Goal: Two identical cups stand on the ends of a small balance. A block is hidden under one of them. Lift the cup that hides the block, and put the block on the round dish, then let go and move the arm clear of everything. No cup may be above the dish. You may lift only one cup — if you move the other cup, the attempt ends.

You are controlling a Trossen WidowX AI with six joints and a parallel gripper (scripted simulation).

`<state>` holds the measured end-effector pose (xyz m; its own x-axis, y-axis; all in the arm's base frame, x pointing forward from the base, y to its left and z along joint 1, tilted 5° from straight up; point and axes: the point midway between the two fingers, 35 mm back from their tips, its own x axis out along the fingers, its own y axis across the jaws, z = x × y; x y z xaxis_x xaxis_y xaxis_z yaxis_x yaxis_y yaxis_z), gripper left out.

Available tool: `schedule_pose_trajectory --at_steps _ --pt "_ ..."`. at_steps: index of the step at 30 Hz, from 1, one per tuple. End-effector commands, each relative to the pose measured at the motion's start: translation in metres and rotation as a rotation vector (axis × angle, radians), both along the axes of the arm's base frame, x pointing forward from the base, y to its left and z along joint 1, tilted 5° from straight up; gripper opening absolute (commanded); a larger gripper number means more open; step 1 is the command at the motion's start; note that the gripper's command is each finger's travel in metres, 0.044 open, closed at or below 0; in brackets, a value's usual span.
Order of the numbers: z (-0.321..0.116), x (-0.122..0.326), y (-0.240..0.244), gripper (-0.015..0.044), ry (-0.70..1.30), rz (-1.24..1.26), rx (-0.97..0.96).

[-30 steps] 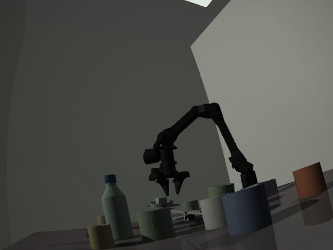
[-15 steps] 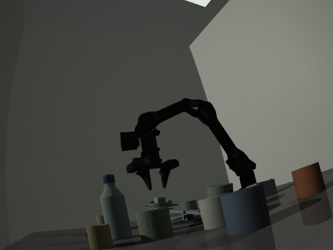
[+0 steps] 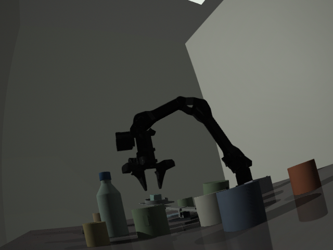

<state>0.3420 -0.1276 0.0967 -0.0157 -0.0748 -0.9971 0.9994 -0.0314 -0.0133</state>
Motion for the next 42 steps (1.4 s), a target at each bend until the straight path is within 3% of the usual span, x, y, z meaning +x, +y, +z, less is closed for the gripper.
schedule_pose_trajectory --at_steps 1,22,25,36,40,42 --pt "-0.008 -0.002 0.001 0.0260 0.008 -0.003 0.006" --pt "-0.039 -0.003 -0.001 0.0260 0.009 -0.003 0.005" --pt "-0.039 -0.003 -0.001 0.0181 0.009 -0.003 0.005" --pt "-0.039 -0.003 -0.001 0.0108 0.009 -0.003 0.005" --pt "-0.036 -0.002 -0.002 0.0003 0.008 -0.001 0.004" --pt "-0.031 -0.001 -0.002 0.0000 0.008 0.002 0.003"
